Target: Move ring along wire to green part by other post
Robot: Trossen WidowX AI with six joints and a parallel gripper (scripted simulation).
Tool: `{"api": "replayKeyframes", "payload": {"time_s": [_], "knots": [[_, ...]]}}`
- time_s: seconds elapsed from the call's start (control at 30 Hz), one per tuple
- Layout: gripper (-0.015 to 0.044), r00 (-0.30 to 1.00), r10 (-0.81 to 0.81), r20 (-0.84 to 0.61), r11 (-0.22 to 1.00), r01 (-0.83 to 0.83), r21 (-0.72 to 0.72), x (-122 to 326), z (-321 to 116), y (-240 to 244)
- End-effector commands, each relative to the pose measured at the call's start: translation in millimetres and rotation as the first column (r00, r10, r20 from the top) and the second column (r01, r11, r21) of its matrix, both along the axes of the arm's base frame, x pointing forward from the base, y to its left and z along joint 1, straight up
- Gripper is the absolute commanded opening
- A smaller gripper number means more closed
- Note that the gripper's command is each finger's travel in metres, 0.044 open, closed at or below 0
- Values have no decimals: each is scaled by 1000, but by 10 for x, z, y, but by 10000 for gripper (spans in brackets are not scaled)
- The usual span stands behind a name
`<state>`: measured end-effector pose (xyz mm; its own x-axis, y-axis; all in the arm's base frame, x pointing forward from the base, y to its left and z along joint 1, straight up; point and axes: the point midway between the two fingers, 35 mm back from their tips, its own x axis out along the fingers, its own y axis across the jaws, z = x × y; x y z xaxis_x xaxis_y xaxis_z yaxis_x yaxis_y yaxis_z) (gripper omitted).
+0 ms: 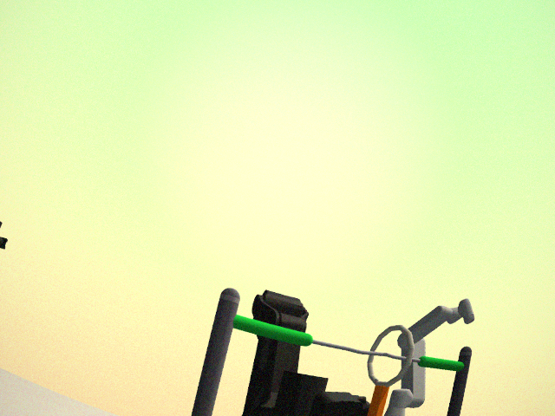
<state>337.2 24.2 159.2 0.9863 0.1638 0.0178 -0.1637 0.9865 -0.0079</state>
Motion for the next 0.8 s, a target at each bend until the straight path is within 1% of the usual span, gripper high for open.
{"api": "replayKeyframes", "payload": {"time_s": [0.0,0.43,0.77], "knots": [[-150,1000,-4,3,1000,4,-9,-9,3,31],[-150,1000,-22,1,1000,22,-5,-28,1,154],[-150,996,-31,-78,1000,30,-9,-134,7,233]]}}
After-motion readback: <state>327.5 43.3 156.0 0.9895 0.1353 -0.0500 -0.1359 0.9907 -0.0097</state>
